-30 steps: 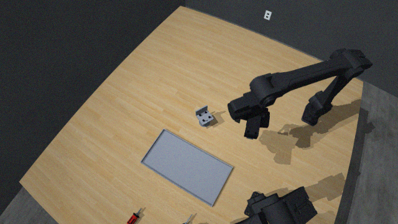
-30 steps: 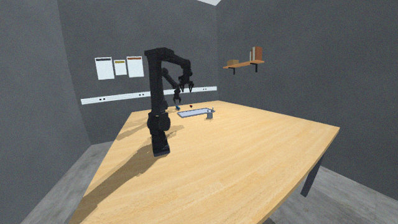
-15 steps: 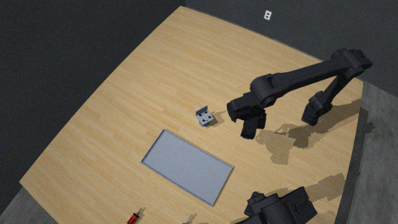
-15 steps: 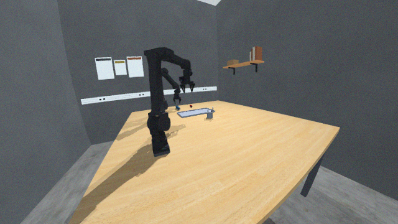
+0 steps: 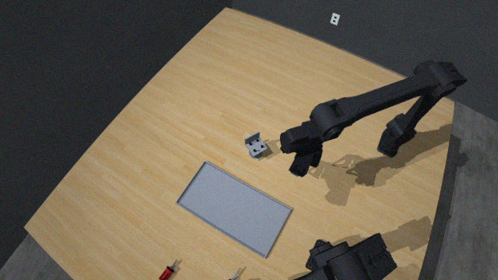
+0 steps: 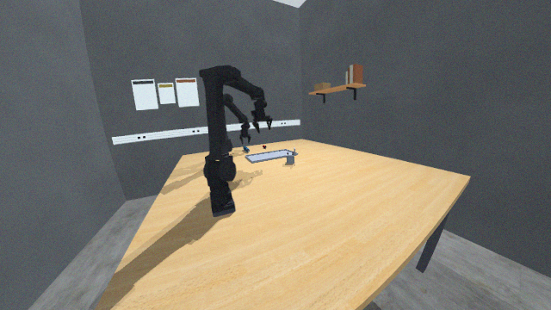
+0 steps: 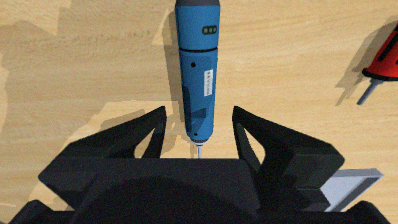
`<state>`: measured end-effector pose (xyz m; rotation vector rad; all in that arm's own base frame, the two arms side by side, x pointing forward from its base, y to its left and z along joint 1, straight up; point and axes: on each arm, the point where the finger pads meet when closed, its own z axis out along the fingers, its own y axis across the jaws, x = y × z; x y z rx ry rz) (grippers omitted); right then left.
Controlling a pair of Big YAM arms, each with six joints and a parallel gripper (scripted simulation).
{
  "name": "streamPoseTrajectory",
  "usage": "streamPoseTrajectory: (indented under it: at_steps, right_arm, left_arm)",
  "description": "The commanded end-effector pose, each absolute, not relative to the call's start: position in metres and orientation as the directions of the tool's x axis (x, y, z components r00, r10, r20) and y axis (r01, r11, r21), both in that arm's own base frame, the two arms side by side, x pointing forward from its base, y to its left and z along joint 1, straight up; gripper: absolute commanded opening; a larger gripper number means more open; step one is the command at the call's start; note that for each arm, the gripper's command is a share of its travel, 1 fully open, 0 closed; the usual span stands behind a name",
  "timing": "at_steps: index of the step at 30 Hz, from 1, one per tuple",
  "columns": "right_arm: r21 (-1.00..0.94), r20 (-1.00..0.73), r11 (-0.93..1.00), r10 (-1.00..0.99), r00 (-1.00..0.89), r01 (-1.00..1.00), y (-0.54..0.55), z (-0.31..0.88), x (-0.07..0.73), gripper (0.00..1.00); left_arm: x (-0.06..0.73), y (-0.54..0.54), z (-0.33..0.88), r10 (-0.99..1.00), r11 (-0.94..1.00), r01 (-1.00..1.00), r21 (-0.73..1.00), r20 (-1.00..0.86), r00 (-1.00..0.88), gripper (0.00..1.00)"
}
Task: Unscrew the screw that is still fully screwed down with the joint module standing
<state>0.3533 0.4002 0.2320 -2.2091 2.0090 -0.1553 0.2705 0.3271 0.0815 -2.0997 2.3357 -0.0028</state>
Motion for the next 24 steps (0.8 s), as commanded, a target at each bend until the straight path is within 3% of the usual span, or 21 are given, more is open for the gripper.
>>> streamPoseTrajectory:
  at_steps: [1, 24]
  right_arm:
    - [-0.215, -0.05, -0.009, -0.999, 0.02, -0.977, 0.398, 0.221, 0.366, 0.86]
    - [-0.42, -0.225, 0.291, -0.951, -0.212, -0.86, 0.411, 0.186, 0.415, 0.86]
  left_arm:
    - [0.277, 0.337, 0.093, -0.996, 0.09, -0.996, -0.019, -0.028, -0.09, 0.65]
    - [0.277, 0.337, 0.093, -0.996, 0.09, -0.996, -0.019, -0.028, -0.09, 0.65]
